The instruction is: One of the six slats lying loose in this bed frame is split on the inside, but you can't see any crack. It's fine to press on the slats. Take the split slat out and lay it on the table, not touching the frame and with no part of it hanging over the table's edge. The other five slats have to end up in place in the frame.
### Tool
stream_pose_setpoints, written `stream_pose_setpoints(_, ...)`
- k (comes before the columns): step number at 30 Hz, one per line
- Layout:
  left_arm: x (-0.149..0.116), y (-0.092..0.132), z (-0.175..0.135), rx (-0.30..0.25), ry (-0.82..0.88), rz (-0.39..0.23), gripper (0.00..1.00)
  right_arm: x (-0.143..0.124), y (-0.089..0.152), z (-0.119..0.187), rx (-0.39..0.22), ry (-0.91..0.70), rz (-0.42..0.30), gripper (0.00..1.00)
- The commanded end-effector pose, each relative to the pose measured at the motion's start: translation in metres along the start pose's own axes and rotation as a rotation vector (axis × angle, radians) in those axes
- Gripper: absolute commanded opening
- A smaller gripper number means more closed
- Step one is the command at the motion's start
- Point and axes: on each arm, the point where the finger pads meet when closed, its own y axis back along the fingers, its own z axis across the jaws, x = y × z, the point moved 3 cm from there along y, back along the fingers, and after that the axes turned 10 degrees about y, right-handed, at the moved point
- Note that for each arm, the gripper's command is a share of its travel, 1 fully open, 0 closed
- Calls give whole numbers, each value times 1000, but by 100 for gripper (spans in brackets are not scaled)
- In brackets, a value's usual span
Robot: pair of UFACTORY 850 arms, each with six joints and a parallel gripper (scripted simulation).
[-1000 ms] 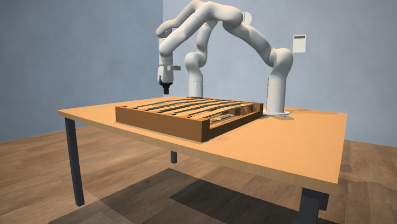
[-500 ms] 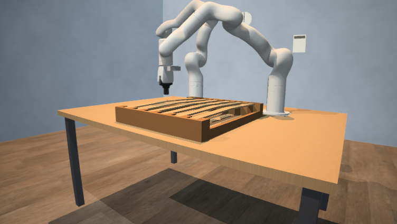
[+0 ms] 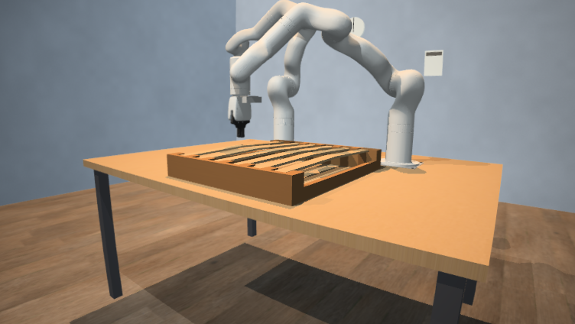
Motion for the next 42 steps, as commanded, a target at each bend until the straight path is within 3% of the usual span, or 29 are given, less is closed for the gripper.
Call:
stream_pose_setpoints(1,-1,1,1,-2,0,-2,0,-1,1,0,1,0,-1,100)
stream_pose_setpoints(42,-1,-3,0,-2,0,-2,0,-1,1,0,1,0,-1,100)
